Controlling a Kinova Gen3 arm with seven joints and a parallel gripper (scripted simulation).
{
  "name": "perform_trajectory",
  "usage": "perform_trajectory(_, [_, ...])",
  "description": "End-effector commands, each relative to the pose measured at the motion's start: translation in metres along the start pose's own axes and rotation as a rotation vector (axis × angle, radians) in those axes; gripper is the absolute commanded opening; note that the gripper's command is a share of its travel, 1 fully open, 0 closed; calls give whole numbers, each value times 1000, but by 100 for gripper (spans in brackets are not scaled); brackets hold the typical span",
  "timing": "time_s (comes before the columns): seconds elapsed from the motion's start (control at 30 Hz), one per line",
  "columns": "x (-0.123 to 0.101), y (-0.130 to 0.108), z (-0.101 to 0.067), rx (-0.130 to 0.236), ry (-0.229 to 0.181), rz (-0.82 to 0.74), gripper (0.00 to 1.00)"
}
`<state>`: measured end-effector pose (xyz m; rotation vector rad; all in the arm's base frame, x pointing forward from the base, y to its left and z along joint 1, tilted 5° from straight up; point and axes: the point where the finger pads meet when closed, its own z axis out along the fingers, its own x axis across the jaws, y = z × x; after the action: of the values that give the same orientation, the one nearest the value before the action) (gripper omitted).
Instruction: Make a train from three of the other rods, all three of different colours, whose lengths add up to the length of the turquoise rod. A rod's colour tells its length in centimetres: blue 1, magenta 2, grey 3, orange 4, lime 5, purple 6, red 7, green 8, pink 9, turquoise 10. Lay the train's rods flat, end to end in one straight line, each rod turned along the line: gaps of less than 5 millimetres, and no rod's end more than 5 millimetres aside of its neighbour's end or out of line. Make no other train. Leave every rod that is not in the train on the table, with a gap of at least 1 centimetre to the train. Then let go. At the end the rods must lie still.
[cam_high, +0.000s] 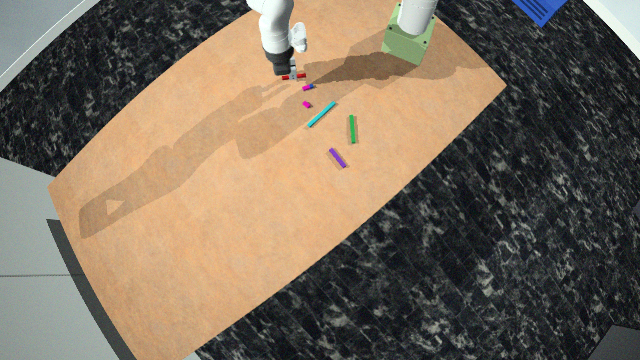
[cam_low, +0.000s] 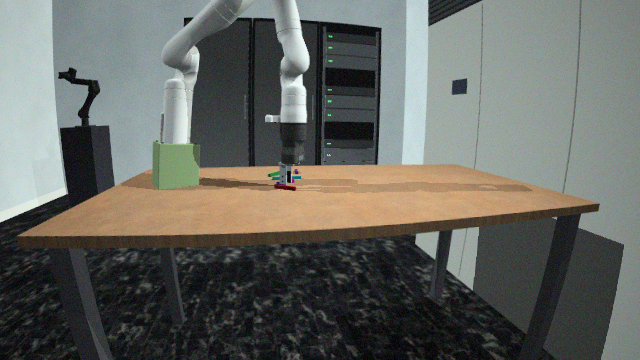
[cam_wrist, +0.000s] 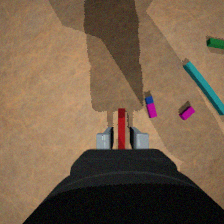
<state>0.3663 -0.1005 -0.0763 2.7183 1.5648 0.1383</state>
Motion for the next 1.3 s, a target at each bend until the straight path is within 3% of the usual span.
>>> perform_trajectory(0.0, [1, 1, 1, -1, 1, 13, 54])
perform_trajectory(1.27, [1, -2, 1, 1, 1, 12, 54])
